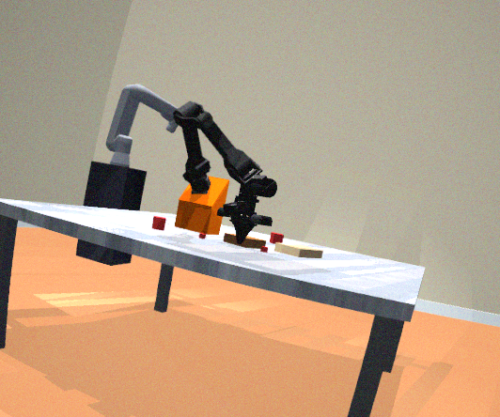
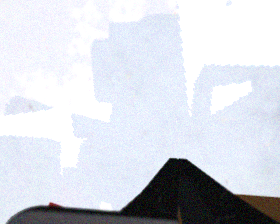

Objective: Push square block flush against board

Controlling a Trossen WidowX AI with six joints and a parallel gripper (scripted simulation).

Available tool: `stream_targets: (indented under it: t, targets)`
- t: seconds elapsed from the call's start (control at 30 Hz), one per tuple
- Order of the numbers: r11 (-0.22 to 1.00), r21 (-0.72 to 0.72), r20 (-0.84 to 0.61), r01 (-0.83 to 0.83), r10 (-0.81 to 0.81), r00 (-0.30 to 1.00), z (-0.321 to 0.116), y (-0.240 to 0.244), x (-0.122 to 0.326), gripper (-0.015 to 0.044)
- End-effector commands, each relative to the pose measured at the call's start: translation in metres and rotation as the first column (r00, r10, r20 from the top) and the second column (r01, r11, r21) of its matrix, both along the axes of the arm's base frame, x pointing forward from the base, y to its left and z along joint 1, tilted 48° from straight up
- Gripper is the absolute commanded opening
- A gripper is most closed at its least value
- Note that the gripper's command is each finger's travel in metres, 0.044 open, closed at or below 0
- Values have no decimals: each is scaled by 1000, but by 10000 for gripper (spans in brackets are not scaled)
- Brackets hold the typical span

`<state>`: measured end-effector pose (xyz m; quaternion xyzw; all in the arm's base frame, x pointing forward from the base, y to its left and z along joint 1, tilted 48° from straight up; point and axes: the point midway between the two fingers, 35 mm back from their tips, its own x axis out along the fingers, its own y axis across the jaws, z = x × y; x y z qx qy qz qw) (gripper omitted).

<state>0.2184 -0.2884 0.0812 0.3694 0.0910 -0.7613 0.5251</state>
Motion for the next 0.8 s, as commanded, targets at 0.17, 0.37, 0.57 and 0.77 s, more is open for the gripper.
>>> stream_targets:
  t: [0.17,0.37,0.57,0.77]
  targets:
    - [1000,6,-9,6,-6,1000,-10,3,3,0]
    - [1000,7,-9,6,-6,1000,-14,6,5,0]
    - [1000,7,-9,6,-6,1000,-16,8,7,0]
    - [1000,7,-9,7,-6,1000,-11,4,5,0]
